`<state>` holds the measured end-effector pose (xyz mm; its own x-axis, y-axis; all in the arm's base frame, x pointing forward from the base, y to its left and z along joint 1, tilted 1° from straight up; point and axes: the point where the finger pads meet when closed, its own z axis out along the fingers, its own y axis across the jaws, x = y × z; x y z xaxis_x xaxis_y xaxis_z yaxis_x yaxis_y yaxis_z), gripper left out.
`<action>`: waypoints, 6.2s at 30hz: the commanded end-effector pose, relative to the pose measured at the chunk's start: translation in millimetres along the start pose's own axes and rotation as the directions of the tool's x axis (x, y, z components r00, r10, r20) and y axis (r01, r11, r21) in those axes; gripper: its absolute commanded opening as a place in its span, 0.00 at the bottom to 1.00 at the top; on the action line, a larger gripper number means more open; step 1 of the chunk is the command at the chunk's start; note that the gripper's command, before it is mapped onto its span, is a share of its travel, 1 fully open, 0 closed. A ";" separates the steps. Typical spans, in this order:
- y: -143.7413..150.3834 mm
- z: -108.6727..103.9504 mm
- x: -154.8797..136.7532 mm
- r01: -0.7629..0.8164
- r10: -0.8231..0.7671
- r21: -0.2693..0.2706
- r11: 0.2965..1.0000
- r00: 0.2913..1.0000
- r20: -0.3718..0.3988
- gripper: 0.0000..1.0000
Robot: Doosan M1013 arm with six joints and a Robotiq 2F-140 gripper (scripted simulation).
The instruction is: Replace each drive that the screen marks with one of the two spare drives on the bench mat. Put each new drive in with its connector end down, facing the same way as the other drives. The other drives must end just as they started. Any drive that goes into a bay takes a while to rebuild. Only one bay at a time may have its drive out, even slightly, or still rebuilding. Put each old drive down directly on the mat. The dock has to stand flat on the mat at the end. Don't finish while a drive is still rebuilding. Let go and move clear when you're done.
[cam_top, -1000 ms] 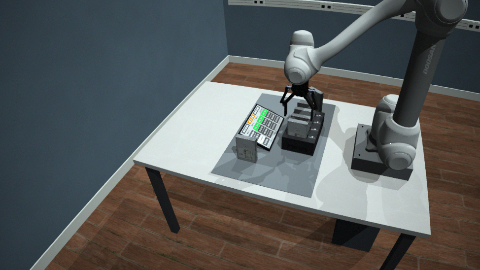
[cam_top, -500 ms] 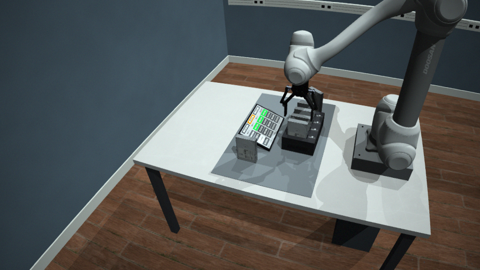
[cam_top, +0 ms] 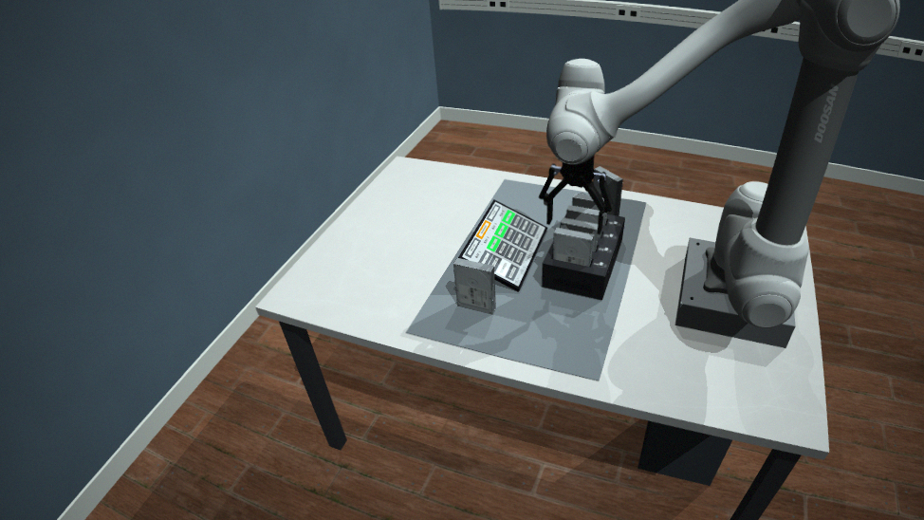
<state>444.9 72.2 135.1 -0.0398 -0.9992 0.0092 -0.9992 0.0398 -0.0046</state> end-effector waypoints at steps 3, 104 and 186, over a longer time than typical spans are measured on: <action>-0.4 0.6 -0.1 0.000 0.000 0.001 1.000 1.000 0.001 0.89; -0.4 78.6 -0.2 0.000 0.000 0.001 1.000 1.000 0.001 0.71; -0.4 -19.0 -0.1 0.000 0.000 0.001 1.000 1.000 0.001 0.10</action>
<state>444.8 72.3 146.1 -0.0398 -0.9992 0.0092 -0.9992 0.0398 -0.0048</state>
